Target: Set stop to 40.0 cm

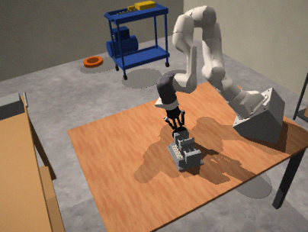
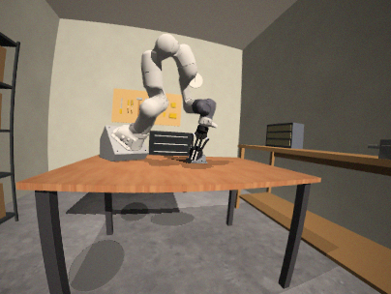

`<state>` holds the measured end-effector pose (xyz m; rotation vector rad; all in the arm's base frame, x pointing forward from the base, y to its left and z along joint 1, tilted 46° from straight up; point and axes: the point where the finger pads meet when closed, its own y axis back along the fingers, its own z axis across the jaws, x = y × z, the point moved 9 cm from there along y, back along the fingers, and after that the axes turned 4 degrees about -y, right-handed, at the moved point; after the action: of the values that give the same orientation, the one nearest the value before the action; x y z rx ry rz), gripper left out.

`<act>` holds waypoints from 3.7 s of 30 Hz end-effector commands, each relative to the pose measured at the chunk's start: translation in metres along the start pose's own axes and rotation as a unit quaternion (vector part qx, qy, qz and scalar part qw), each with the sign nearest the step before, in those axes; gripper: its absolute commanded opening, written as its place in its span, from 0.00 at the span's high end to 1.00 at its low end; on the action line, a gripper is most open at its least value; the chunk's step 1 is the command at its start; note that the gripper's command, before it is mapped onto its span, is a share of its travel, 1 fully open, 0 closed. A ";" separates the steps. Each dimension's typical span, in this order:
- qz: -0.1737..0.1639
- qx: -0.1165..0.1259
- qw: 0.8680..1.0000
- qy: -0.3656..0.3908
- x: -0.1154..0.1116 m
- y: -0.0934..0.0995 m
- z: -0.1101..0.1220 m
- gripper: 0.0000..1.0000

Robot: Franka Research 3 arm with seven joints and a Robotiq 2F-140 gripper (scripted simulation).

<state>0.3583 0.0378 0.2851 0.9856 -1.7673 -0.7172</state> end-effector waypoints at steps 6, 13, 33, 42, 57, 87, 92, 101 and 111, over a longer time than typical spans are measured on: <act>0.000 -0.006 1.000 -0.002 0.001 0.002 0.012 0.96; 0.000 -0.006 1.000 -0.002 0.001 0.008 0.019 0.96; 0.000 -0.006 1.000 -0.002 0.002 0.033 0.027 0.96; 0.000 -0.006 1.000 -0.002 0.001 0.044 0.025 0.96; 0.000 -0.006 1.000 -0.002 0.001 0.054 0.018 0.96; 0.000 -0.006 1.000 -0.002 0.000 0.061 0.010 0.96; 0.000 -0.006 1.000 -0.002 0.000 0.061 0.009 0.96; 0.000 -0.006 1.000 -0.002 0.000 0.062 0.008 0.96; 0.000 -0.006 1.000 -0.002 0.000 0.062 0.008 0.96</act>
<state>0.3301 0.0676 0.3294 0.9679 -1.7646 -0.7348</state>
